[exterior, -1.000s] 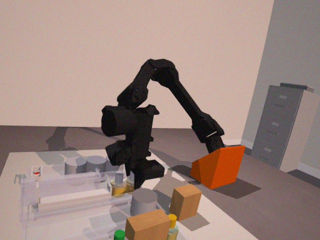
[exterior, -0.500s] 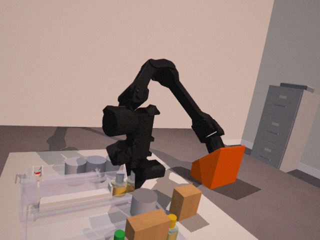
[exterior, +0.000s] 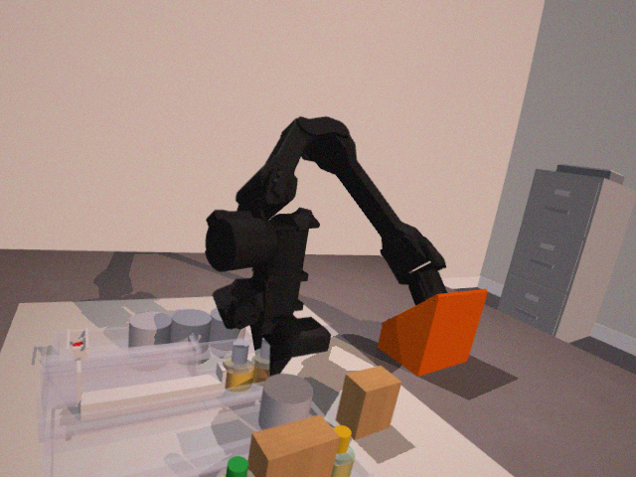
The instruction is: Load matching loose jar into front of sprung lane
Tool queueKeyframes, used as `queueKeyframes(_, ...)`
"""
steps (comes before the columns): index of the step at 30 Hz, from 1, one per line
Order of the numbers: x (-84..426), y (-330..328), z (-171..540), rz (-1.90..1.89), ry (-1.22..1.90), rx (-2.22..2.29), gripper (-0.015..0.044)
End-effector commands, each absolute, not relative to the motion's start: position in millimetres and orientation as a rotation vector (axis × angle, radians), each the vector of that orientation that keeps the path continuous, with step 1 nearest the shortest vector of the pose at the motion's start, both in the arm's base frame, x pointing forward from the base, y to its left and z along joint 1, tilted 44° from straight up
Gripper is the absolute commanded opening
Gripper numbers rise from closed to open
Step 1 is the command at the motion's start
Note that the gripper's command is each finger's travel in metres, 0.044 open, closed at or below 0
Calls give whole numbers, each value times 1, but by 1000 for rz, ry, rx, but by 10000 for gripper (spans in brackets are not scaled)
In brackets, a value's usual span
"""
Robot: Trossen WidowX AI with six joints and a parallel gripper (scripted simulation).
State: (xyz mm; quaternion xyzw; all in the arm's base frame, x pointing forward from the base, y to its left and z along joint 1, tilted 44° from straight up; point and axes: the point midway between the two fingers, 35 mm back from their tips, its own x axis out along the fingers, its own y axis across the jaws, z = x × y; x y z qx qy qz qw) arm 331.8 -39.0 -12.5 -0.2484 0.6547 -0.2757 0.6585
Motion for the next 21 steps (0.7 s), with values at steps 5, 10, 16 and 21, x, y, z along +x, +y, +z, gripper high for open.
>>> queueKeyframes(5,332,-40,-12,-632,1471,-565,0)
queueKeyframes(10,331,-40,-12,-632,1471,-565,0)
queueKeyframes(16,328,-39,-13,-632,1471,-565,0)
queueKeyframes(21,328,-39,-13,-632,1471,-565,0)
